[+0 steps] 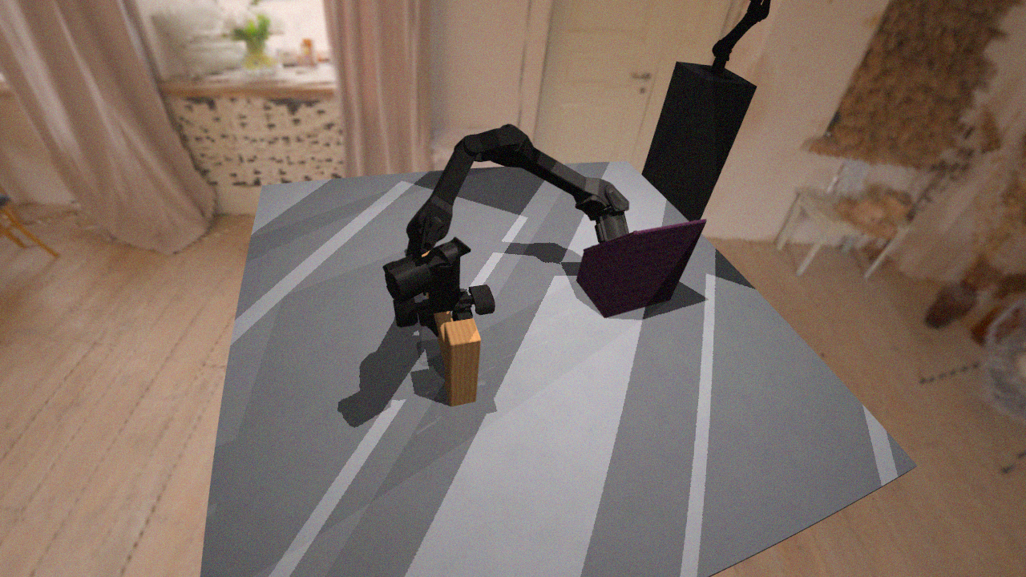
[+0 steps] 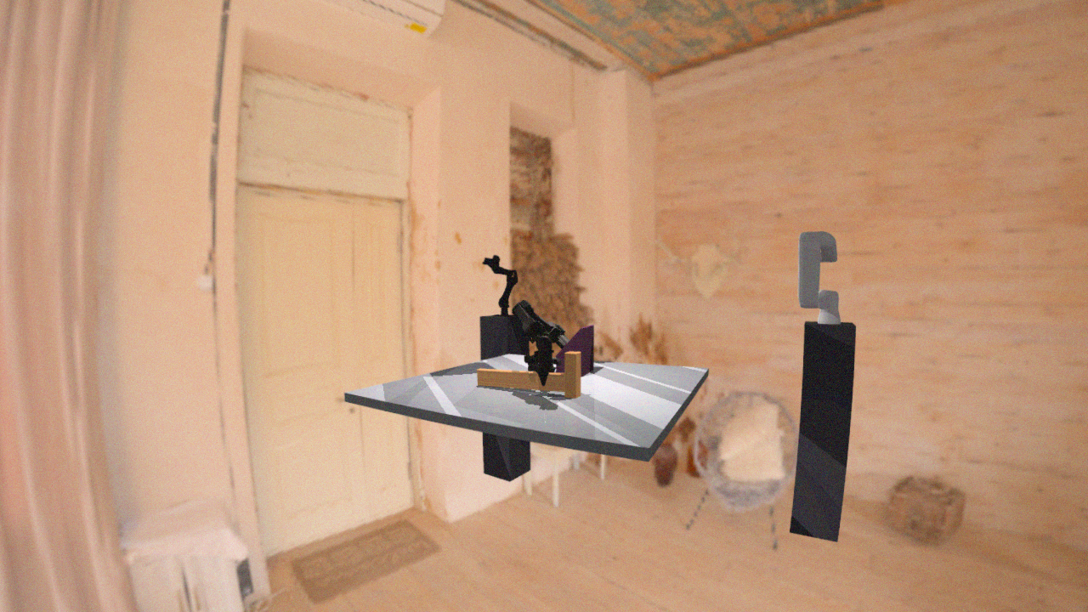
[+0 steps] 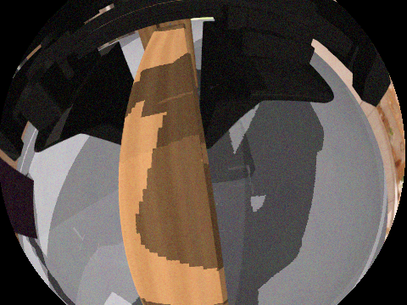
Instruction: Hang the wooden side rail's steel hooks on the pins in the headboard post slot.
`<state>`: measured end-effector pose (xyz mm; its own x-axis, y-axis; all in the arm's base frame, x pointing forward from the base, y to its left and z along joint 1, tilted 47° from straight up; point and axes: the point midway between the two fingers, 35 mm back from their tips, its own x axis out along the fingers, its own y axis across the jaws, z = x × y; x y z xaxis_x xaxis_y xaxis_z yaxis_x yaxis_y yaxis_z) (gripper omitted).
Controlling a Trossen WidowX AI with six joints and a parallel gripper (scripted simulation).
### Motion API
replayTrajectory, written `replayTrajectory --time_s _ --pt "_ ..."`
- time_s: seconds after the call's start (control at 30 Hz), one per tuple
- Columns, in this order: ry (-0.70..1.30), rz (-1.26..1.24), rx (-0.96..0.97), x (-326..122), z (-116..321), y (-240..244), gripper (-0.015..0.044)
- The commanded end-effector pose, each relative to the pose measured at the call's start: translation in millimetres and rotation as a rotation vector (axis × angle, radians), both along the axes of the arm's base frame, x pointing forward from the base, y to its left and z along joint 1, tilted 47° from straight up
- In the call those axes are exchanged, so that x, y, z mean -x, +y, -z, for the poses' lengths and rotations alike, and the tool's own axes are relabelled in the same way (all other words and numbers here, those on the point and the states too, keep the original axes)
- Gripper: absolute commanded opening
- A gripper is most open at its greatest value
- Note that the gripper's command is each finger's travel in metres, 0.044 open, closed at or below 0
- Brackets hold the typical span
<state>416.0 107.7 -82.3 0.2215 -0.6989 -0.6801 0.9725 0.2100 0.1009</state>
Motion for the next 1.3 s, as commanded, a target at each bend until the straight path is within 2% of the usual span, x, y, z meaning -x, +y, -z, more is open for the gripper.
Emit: replayTrajectory --time_s 0.0,0.27,0.53,0.77,1.27 --pt "0.0 0.0 0.0 -0.1 -0.2 0.1 0.0236" --pt "0.004 -0.01 -0.004 5.8 -18.3 19.2 0.044" --pt "0.005 -0.014 -0.005 9.2 -27.3 28.1 0.044" --pt "0.006 -0.014 -0.004 6.5 -48.8 7.3 0.044" --pt "-0.002 -0.004 -0.01 4.4 -46.9 8.4 0.044"
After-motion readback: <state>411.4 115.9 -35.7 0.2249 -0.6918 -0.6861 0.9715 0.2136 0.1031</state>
